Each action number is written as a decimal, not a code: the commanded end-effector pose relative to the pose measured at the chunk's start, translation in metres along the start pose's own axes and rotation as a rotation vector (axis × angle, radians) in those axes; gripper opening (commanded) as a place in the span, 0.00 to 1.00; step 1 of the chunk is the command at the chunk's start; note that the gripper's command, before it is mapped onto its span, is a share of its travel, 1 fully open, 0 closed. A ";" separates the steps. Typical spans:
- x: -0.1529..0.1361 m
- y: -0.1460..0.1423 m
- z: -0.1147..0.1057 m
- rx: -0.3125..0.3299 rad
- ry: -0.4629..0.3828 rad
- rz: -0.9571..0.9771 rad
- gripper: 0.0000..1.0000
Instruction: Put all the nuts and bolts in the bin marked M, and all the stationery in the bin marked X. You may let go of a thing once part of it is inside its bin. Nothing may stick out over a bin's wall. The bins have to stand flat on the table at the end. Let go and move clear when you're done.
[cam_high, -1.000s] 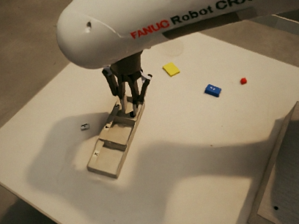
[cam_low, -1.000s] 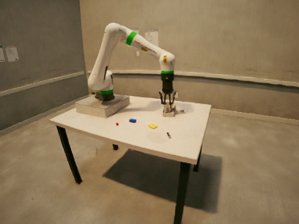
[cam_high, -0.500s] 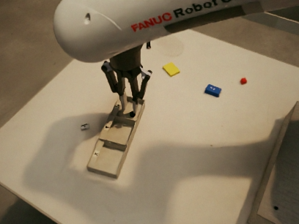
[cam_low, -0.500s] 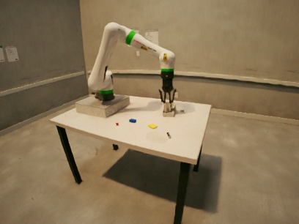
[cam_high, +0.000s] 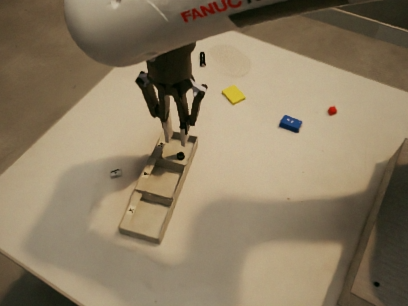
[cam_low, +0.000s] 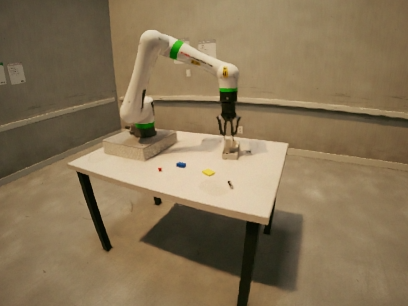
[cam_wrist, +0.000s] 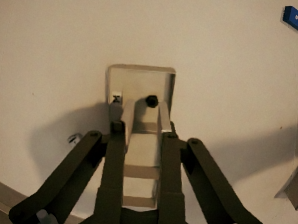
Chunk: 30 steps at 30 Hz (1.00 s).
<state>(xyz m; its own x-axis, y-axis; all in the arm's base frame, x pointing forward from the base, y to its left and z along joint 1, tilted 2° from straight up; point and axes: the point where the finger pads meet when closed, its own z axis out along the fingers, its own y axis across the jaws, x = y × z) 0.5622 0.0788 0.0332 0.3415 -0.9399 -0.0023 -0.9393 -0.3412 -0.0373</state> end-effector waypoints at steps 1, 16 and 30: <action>0.000 0.000 -0.001 0.000 0.000 0.000 0.27; -0.060 -0.079 -0.009 0.007 -0.008 0.428 0.26; -0.087 -0.115 -0.012 0.009 -0.013 0.889 0.26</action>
<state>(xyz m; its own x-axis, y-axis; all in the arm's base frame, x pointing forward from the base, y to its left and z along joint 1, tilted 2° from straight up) 0.6389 0.1988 0.0497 -0.4065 -0.9120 -0.0542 -0.9123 0.4084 -0.0296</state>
